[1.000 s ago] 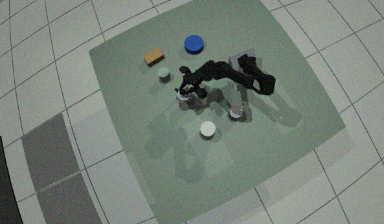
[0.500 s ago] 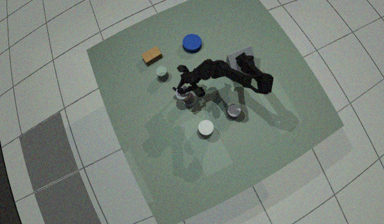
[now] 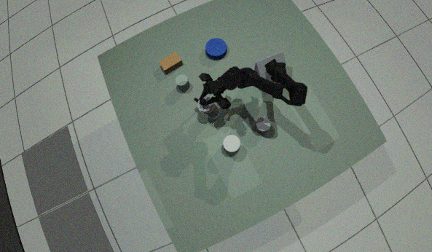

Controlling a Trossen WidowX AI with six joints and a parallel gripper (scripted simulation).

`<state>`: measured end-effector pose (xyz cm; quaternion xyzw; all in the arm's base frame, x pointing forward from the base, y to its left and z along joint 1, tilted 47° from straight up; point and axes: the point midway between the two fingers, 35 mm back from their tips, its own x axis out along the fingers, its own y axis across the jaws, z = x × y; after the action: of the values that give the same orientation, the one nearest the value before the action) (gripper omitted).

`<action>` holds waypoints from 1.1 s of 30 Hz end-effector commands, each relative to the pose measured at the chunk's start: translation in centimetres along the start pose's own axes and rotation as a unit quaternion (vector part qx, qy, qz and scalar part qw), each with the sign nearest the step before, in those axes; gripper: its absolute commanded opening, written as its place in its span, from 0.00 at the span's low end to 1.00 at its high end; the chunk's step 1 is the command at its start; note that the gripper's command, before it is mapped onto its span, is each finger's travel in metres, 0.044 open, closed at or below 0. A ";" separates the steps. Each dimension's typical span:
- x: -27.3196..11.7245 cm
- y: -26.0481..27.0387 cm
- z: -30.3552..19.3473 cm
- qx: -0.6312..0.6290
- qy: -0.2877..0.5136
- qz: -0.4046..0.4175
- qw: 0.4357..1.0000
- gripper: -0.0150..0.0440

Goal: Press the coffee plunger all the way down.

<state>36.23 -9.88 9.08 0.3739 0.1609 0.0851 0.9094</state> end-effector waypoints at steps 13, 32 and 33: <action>0.0 0.0 0.0 0.000 0.000 0.000 1.000 1.00; -6.8 1.0 5.0 0.007 0.009 -0.005 1.000 1.00; -6.8 0.9 5.0 0.007 0.009 -0.005 1.000 1.00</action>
<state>32.14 -14.12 13.85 0.3807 0.1728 0.0798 0.9049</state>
